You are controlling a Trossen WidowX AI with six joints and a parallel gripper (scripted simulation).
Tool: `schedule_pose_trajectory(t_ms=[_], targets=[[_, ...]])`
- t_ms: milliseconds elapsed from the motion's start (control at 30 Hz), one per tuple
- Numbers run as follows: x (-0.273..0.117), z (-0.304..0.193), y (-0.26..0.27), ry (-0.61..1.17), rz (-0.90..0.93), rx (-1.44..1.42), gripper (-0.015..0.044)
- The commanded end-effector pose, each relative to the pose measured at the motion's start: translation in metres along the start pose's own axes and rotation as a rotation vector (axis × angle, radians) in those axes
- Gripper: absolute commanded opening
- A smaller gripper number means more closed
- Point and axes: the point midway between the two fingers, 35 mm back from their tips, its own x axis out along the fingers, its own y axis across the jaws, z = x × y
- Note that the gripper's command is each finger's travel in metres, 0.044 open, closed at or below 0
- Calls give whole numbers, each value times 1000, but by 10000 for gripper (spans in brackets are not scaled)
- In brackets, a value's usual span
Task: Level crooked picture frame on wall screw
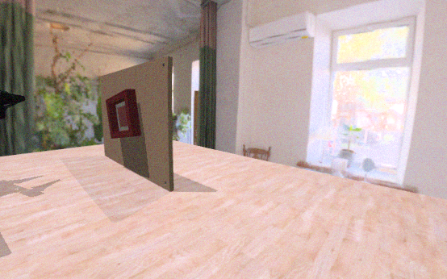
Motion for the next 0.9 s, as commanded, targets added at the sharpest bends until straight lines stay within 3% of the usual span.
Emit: schedule_pose_trajectory(t_ms=[0, 167, 500, 867], targets=[[1, 0, 0, 5, -2, -11, 374], [14, -9, -10, 104, -47, -301, 260], [50, -13, -7, 171, -52, -966, 260], [84, -24, 50, -14, 51, -1562, 260]])
